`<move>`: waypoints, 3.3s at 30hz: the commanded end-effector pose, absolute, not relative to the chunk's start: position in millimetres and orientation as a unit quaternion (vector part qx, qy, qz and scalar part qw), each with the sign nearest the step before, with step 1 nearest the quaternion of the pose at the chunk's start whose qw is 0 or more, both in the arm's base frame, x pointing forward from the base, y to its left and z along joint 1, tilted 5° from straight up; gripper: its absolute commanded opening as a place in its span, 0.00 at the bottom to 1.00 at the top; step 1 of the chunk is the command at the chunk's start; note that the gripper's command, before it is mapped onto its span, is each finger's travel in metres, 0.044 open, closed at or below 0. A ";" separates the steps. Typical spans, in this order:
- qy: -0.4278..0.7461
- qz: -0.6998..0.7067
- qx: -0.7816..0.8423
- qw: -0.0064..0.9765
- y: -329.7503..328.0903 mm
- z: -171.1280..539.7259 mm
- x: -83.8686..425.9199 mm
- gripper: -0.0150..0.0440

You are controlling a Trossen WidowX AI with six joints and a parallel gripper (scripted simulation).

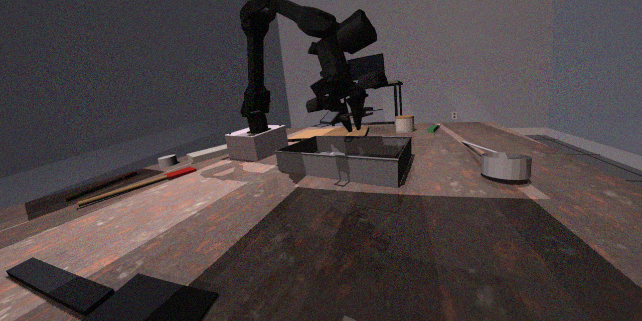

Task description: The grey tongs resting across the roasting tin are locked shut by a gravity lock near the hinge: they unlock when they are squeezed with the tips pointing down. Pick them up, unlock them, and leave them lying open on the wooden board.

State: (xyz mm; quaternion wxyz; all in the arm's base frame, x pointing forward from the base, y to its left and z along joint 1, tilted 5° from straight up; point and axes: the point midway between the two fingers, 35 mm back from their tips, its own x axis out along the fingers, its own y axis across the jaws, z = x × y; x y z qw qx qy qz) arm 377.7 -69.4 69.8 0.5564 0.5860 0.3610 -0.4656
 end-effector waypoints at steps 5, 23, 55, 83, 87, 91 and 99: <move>0.390 -0.497 0.566 0.530 -67.8 72.9 377.8 0.00; 0.429 -0.529 0.536 0.498 -63.8 72.5 370.5 0.00; 0.577 -0.362 0.357 0.640 120.6 80.7 355.5 0.00; 0.650 -0.209 0.193 0.705 243.0 80.8 287.0 0.00; 0.660 -0.178 0.161 0.712 261.7 78.7 269.9 0.00; 0.668 -0.147 0.129 0.718 279.8 76.6 251.0 0.00; 0.680 -0.086 0.065 0.725 311.2 72.7 210.7 0.00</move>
